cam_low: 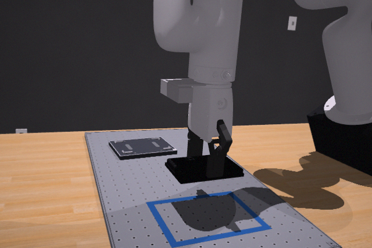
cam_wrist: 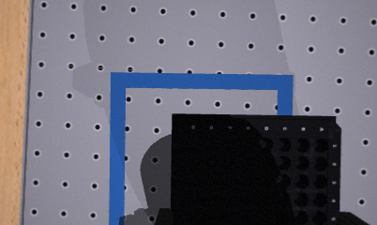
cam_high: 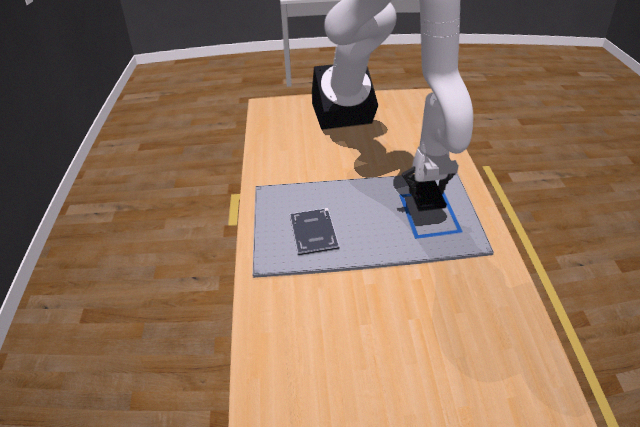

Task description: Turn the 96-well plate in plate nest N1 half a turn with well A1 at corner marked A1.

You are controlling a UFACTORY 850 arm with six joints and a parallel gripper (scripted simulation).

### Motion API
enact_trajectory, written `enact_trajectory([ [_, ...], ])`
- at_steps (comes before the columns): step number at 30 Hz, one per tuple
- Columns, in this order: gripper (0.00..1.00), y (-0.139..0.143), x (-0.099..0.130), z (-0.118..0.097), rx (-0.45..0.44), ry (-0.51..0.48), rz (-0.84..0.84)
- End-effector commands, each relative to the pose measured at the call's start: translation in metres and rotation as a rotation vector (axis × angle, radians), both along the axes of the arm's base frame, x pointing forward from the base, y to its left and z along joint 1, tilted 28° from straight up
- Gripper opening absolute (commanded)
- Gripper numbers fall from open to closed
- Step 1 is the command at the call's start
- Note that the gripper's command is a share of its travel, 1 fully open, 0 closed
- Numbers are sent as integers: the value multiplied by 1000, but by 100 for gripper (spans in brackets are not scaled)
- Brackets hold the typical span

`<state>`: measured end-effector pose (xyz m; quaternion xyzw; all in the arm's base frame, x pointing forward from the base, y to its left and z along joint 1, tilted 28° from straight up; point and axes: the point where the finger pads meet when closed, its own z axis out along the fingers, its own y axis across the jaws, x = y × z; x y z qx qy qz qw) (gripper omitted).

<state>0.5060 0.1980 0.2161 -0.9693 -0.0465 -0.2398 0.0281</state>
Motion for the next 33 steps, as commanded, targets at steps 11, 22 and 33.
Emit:
enact_trajectory([
  [11, 0, 25, -3, 0, 2, -5, 0],
  [22, 0, 24, -3, 0, 2, -5, 0],
  [33, 0, 24, -3, 0, 2, -5, 0],
])
